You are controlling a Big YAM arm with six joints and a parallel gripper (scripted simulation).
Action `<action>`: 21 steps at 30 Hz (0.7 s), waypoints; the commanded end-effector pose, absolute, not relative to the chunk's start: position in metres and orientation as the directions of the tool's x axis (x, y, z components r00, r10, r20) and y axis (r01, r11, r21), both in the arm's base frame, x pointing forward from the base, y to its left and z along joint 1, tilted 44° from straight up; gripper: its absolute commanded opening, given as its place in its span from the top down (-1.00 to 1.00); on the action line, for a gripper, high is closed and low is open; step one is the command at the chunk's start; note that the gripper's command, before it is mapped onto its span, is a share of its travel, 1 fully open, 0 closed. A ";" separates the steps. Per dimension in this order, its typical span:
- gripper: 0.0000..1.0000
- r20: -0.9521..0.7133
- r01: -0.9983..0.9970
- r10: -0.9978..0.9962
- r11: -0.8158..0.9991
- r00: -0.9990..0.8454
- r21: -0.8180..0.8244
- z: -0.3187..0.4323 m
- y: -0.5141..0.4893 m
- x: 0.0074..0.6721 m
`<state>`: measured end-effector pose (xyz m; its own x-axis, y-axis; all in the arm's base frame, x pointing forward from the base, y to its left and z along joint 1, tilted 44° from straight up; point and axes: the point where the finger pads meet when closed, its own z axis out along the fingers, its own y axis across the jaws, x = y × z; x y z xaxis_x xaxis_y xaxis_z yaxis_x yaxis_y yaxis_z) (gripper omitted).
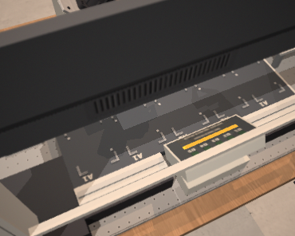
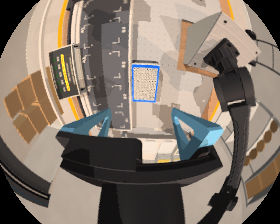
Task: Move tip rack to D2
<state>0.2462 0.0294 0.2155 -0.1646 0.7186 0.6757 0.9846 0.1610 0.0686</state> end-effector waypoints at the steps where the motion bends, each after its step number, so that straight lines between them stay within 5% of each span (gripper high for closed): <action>1: -1.00 0.671 0.986 0.725 0.149 -0.156 0.068 0.221 0.026 0.248; 21: -1.00 0.673 0.985 0.722 0.159 -0.163 0.068 0.224 0.031 0.252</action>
